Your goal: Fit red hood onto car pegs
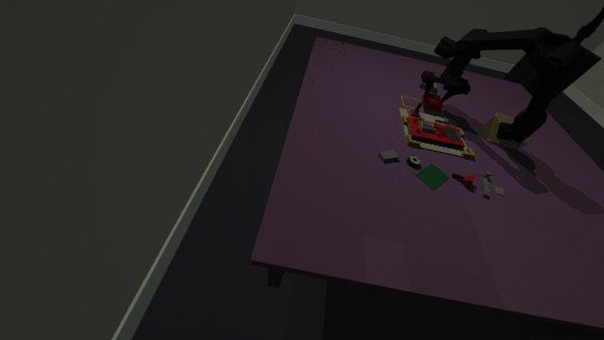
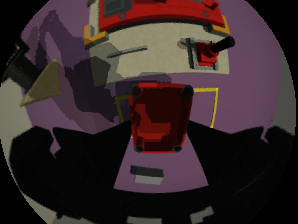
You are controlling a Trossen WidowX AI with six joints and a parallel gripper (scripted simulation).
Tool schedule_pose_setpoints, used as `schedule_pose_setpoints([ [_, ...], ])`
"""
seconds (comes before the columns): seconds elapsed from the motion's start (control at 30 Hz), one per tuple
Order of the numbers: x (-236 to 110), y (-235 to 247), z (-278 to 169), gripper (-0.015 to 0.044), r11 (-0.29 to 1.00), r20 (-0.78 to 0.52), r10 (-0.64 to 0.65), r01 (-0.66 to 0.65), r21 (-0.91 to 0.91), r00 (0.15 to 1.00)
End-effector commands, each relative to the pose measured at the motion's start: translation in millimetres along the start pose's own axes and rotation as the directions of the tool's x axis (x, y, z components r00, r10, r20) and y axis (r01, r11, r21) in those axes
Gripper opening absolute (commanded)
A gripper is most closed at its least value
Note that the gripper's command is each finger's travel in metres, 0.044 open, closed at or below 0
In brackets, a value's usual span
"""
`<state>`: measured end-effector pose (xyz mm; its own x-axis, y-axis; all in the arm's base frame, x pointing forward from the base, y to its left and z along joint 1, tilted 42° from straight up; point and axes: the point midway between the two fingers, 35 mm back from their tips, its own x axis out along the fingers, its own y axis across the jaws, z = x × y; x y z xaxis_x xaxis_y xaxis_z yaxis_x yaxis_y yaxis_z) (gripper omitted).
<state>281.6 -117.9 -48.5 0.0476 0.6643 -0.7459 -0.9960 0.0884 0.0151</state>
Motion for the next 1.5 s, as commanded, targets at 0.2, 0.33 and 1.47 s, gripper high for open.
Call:
schedule_pose_setpoints([
  [0.2, -34.7, -2.2, -0.5, 0.0, 1.0, -0.011, -0.004, 0.004, -0.012, 1.0],
  [0.33, -46.4, -2.2, -0.6, 0.0, 1.0, -0.011, -0.004, 0.004, -0.011, 1.0],
  [1.47, -59.1, 0.1, -2.1, 0.0, 0.859, -0.006, -0.001, 0.004, 0.512, 1.0],
])
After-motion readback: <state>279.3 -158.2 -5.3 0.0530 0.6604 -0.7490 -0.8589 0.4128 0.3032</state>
